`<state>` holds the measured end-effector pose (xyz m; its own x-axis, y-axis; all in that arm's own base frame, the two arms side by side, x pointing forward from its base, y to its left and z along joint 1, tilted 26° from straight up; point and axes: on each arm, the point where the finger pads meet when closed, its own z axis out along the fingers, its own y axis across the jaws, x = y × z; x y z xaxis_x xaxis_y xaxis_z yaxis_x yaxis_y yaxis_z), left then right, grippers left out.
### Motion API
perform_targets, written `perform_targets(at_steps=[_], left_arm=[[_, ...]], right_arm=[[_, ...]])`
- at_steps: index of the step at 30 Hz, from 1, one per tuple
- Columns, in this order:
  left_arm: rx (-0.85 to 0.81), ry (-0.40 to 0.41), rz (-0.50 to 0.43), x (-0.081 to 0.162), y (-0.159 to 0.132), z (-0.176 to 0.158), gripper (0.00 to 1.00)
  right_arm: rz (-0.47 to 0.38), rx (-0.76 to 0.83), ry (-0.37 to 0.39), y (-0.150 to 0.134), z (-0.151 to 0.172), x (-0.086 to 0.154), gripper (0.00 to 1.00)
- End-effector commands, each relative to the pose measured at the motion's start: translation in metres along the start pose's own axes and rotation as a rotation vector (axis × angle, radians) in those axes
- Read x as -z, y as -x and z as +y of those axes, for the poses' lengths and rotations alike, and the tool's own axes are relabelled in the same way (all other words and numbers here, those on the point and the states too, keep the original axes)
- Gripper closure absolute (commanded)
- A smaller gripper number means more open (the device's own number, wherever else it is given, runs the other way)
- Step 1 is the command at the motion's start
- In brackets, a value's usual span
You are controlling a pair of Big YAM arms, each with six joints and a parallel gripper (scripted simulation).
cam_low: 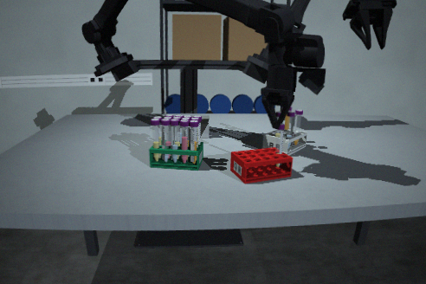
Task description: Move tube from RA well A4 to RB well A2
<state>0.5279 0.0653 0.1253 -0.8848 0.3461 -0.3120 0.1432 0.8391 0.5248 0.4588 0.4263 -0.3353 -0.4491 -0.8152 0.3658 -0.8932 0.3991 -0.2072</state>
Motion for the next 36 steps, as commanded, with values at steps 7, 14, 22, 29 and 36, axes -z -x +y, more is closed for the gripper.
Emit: perform_targets(at_steps=[7, 14, 22, 29, 36], left_arm=[[0.013, 0.011, -0.031, 0.0077, 0.0152, 0.0082, 0.7], [0.013, 0.011, -0.031, 0.0077, 0.0152, 0.0082, 0.7], [0.013, 0.011, -0.031, 0.0077, 0.0152, 0.0082, 0.7], [0.013, 0.011, -0.031, 0.0077, 0.0152, 0.0082, 0.7], [0.013, 0.011, -0.031, 0.0077, 0.0152, 0.0082, 0.7]], right_arm=[[0.012, 0.001, 0.003, -0.0019, -0.0014, -0.0196, 1.0], [0.012, 0.001, 0.003, -0.0019, -0.0014, -0.0196, 1.0], [0.012, 0.0, 0.003, -0.0019, -0.0014, -0.0196, 0.76], [0.012, 0.0, 0.003, -0.0019, -0.0014, -0.0196, 0.76], [0.012, 0.0, 0.003, -0.0019, -0.0014, -0.0196, 0.76]])
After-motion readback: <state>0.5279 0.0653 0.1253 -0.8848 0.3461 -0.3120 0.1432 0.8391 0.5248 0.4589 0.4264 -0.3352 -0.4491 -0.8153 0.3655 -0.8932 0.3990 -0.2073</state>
